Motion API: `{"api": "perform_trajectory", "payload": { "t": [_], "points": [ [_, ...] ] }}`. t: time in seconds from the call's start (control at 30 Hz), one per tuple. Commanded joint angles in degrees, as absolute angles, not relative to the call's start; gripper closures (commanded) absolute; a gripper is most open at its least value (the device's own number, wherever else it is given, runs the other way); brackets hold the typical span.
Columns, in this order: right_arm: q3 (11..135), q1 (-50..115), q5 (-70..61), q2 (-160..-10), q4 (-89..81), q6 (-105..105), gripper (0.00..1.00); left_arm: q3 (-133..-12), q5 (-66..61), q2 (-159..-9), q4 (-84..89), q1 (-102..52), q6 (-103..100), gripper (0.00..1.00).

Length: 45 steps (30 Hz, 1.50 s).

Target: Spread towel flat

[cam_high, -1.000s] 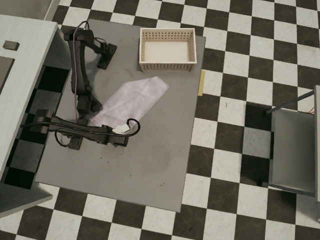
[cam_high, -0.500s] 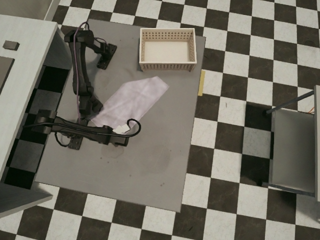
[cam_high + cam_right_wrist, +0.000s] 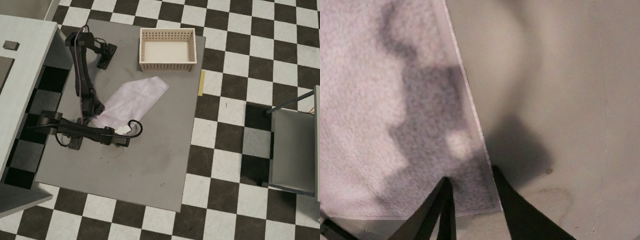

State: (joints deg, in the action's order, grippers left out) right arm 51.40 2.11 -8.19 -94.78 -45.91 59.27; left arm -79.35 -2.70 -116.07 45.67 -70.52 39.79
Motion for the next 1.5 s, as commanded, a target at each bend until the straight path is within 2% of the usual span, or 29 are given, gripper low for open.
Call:
{"api": "perform_trajectory", "payload": {
  "t": [0.0, 0.4, 0.43, 0.5, 0.53, 0.67, 0.7, 0.77, 0.8, 0.87, 0.9, 1.23, 1.43, 1.47],
  "points": [
    [49.8, 2.9, -9.0, -95.0, -43.8, 58.6, 0.66, -80.8, -2.7, -117.2, 43.8, -71.3, 39.2, 0.66],
    [49.3, 3.1, -9.0, -95.7, -43.2, 58.5, 0.66, -79.1, -2.6, -117.5, 43.2, -71.0, 39.3, 0.66],
    [49.3, 3.1, -9.0, -95.7, -43.2, 58.5, 0.66, -79.1, -2.6, -117.5, 43.2, -71.0, 39.3, 0.73],
    [49.3, 3.1, -9.0, -95.7, -43.2, 58.5, 0.66, -79.1, -2.8, -117.5, 43.6, -71.0, 39.3, 0.73],
    [49.3, 3.1, -9.0, -95.7, -43.2, 58.6, 0.76, -80.8, -3.1, -117.9, 43.6, -70.0, 40.1, 0.81],
    [49.3, 3.1, -9.0, -95.7, -43.2, 58.6, 0.76, -80.0, -3.1, -117.9, 44.2, -70.4, 40.1, 0.81],
    [48.7, 3.0, -9.0, -93.3, -43.0, 58.9, 0.85, -81.2, -3.3, -118.1, 44.7, -69.6, 40.6, 0.89],
    [48.6, 2.8, -8.2, -94.6, -43.1, 58.9, 0.85, -81.0, -3.3, -118.1, 44.7, -69.6, 40.6, 0.89],
    [47.9, 3.2, -8.2, -92.5, -42.9, 58.5, 0.95, -81.7, -3.3, -118.3, 45.0, -69.2, 40.9, 0.98],
    [47.8, 3.0, -8.0, -93.6, -43.0, 58.6, 0.95, -81.6, -3.3, -118.3, 45.1, -69.2, 40.9, 0.98],
    [47.2, 2.5, -8.0, -91.9, -42.9, 58.9, 1.00, -82.0, -3.4, -118.5, 45.2, -69.0, 41.1, 0.99],
    [48.1, 1.4, -7.9, -94.0, -44.1, 59.9, 1.00, -79.2, -3.4, -117.0, 45.8, -70.7, 39.8, 1.00],
    [47.9, 0.3, -7.5, -92.5, -43.9, 60.9, 1.00, -83.1, -4.1, -115.0, 48.4, -71.0, 39.4, 1.00],
    [52.4, -0.2, -7.2, -88.8, -49.0, 61.4, 1.00, -85.5, -4.4, -113.4, 52.3, -71.1, 39.3, 1.00]
  ]
}}
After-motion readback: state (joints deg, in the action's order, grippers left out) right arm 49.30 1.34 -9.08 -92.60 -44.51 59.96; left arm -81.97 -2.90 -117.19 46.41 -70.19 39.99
